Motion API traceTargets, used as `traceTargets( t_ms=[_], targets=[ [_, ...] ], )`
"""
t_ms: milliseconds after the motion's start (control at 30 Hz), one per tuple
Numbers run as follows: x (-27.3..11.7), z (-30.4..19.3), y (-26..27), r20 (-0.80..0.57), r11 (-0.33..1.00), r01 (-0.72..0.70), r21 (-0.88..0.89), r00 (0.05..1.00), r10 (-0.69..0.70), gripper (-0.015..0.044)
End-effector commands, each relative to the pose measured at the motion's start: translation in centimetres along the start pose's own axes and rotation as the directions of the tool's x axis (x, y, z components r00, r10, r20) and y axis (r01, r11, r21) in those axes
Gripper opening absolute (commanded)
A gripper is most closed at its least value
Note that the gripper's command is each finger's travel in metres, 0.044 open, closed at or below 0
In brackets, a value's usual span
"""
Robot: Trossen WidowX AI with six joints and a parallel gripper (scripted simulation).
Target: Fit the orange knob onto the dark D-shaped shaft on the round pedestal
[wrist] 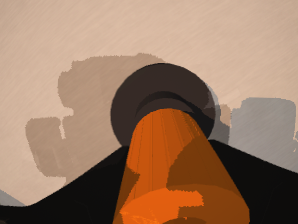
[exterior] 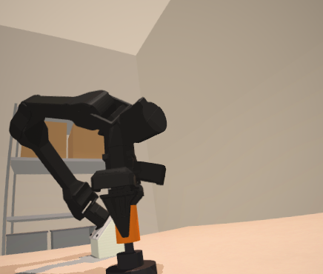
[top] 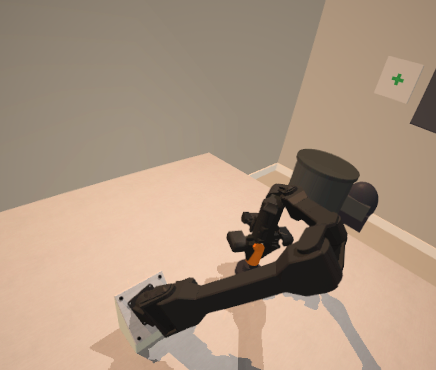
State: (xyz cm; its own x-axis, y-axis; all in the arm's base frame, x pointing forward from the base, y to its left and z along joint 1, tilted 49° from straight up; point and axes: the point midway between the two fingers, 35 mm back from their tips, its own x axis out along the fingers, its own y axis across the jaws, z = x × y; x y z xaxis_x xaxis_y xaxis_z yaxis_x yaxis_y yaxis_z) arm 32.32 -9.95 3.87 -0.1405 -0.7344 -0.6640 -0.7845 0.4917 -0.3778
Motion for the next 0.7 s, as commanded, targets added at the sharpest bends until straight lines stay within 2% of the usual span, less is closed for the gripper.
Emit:
traceTargets(
  t_ms=[0,667],
  targets=[
    [0.02,-0.01,0.06,0.000,1.000,-0.002,-0.006,1.000,0.002,0.0000],
    [-0.43,0.12,-0.22,0.001,0.998,-0.002,-0.056,1.000,0.002,0.0000]
  ],
)
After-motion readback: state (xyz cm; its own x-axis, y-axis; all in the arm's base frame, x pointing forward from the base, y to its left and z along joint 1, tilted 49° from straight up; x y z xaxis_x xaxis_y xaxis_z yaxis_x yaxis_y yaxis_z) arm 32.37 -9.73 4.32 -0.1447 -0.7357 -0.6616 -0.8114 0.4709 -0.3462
